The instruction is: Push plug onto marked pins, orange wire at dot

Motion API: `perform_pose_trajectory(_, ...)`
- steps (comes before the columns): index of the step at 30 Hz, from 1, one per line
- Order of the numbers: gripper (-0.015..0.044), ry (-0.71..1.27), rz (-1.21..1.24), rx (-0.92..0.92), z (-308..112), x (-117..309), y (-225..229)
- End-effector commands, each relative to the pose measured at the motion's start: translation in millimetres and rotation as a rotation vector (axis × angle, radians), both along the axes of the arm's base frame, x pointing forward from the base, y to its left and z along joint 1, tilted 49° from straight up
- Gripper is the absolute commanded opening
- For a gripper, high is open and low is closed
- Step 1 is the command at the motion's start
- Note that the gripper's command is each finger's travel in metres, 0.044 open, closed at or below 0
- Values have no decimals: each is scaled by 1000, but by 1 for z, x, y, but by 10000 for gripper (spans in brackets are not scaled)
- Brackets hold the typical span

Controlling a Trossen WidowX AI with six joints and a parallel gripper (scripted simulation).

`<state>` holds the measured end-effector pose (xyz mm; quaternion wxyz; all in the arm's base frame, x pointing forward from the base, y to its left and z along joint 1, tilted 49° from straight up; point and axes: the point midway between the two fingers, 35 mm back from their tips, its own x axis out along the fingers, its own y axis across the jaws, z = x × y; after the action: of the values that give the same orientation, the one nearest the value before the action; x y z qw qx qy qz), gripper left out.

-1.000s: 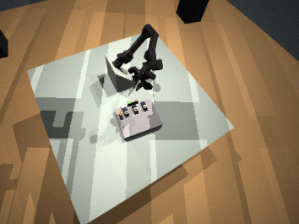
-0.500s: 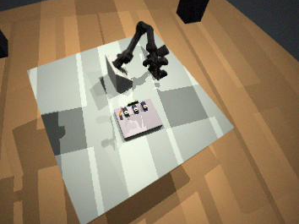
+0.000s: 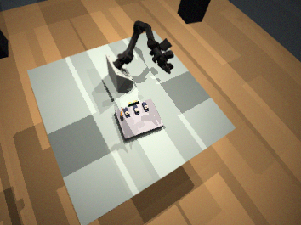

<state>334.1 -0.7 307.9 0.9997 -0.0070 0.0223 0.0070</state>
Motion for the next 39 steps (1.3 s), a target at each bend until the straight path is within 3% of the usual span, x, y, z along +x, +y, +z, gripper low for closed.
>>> perform_pose_trajectory(1, 115, 119, 38, -16, -26, 20, 2)
perform_pose_trajectory(20, 115, 725, 256, 37, -182, 81, 6)
perform_pose_trajectory(39, 115, 1250, 488, 335, -340, 66, 11)
